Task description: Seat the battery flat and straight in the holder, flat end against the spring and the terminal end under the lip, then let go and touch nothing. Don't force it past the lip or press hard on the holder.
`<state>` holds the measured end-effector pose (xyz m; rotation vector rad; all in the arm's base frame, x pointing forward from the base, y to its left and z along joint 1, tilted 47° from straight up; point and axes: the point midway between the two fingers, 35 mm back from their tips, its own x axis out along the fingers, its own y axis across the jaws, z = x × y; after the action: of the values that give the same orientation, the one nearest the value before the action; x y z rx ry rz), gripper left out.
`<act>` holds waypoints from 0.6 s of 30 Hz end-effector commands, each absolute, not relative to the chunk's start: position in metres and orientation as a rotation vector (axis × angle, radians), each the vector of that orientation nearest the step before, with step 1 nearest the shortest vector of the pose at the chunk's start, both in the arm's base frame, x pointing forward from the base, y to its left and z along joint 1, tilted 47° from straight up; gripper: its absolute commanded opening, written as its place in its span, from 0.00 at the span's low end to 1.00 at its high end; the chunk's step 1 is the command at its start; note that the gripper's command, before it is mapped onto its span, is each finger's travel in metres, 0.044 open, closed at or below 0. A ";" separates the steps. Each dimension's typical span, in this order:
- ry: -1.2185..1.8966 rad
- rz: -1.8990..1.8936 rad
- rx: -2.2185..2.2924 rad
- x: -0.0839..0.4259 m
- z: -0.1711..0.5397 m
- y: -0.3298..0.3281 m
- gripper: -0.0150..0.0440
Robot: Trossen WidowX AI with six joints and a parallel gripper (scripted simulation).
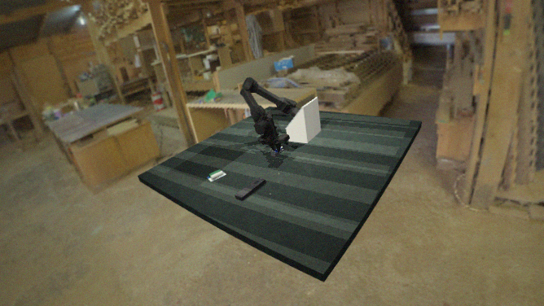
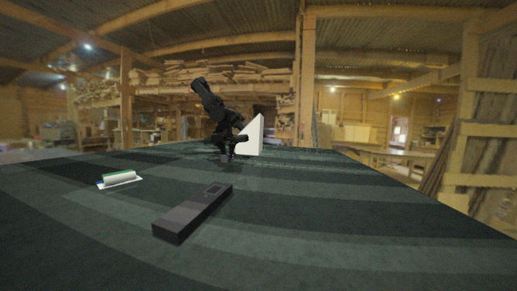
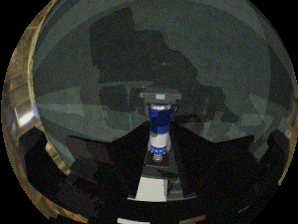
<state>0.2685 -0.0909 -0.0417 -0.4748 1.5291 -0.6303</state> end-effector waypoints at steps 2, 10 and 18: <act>1.527 -0.631 -0.475 0.269 -0.041 -0.091 0.53; 1.529 -0.630 -0.474 0.269 -0.032 -0.081 0.53; 1.532 -0.628 -0.482 0.269 -0.029 -0.078 0.62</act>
<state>0.2685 -0.0815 -0.0320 -0.4837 1.5322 -0.6297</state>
